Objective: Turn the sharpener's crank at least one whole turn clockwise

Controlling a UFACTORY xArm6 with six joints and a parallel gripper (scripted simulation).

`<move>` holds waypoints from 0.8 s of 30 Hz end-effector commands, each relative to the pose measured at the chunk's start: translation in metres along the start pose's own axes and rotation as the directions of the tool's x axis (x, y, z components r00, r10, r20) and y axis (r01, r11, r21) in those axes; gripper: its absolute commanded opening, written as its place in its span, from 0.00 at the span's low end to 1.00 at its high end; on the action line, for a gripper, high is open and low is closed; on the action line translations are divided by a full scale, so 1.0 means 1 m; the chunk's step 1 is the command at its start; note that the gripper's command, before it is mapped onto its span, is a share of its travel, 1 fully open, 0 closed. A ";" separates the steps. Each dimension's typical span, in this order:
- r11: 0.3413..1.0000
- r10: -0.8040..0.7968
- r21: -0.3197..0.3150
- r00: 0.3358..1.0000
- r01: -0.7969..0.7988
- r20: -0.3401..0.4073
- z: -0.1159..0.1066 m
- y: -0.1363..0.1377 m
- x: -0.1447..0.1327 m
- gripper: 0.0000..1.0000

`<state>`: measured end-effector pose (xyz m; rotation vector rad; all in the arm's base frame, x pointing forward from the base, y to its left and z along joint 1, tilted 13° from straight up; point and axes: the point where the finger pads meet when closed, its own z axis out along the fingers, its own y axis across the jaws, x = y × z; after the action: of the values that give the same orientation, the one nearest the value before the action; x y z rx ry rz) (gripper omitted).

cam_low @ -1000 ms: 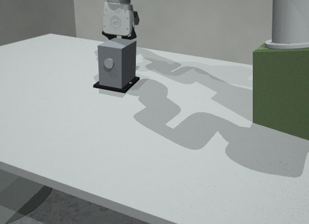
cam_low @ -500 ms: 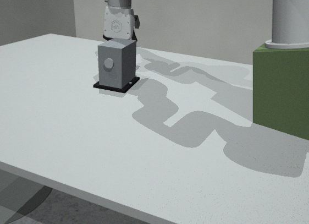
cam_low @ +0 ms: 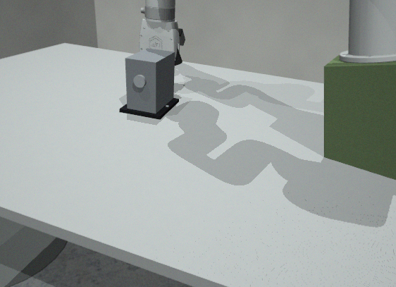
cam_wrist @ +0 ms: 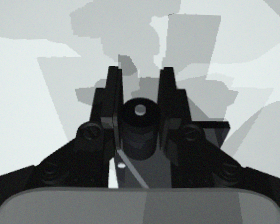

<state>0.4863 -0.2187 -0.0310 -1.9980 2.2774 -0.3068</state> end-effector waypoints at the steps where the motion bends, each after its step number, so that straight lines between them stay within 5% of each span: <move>1: 1.000 0.000 0.004 1.000 0.000 0.000 0.005 0.010 0.000 0.00; 24: 1.000 0.000 0.004 1.000 0.000 -0.001 0.007 0.032 0.000 0.00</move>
<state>0.4568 -0.2154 -0.0459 -1.9983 2.2773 -0.3068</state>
